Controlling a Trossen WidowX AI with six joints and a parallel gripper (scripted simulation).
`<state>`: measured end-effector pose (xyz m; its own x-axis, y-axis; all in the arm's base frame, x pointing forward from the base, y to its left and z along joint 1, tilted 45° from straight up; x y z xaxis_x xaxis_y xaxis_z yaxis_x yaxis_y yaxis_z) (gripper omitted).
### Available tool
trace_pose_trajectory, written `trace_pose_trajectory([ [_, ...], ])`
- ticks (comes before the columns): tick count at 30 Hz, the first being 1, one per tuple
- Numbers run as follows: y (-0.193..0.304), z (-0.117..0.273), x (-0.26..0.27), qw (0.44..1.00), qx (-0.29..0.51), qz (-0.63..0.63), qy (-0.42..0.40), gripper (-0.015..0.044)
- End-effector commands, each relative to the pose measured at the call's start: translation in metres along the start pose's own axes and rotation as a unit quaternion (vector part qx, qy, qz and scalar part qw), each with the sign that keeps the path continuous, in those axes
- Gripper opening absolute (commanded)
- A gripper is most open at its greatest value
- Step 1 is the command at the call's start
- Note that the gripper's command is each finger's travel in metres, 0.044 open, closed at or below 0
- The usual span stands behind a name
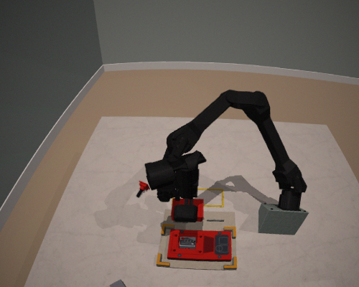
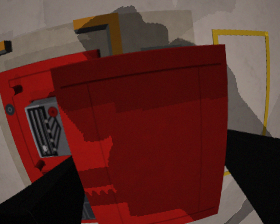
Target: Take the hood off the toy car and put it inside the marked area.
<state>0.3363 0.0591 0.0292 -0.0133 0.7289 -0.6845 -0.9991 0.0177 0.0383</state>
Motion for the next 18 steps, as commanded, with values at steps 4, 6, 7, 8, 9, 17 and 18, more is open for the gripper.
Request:
trace_pose_trajectory([
  [4,0.000,0.005,-0.026,1.000,-0.006,-0.001,-0.001,0.0000],
  [6,0.001,0.005,-0.034,1.000,-0.006,-0.002,-0.001,0.0000],
  [7,0.001,0.005,-0.038,1.000,-0.006,-0.002,-0.001,0.0000],
  [8,0.002,0.005,-0.042,1.000,-0.006,-0.002,-0.001,0.0000],
  [9,0.002,0.006,-0.046,1.000,-0.006,-0.002,-0.001,0.0000],
  [17,0.007,0.006,-0.077,1.000,-0.006,-0.004,0.001,0.0000],
  [18,0.008,0.006,-0.081,1.000,-0.006,-0.005,0.002,0.0000],
])
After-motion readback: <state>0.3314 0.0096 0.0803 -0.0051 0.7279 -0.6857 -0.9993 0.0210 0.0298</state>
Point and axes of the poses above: the point midway between the two fingers, 35 mm back from their tips, its own z axis back along the fingers, its own x axis across the jaws, y = z × x, the point moved 4 cm from there along z, back along the fingers, and after that the axes turned 3 degrees about -z, right-handed, at the moved point
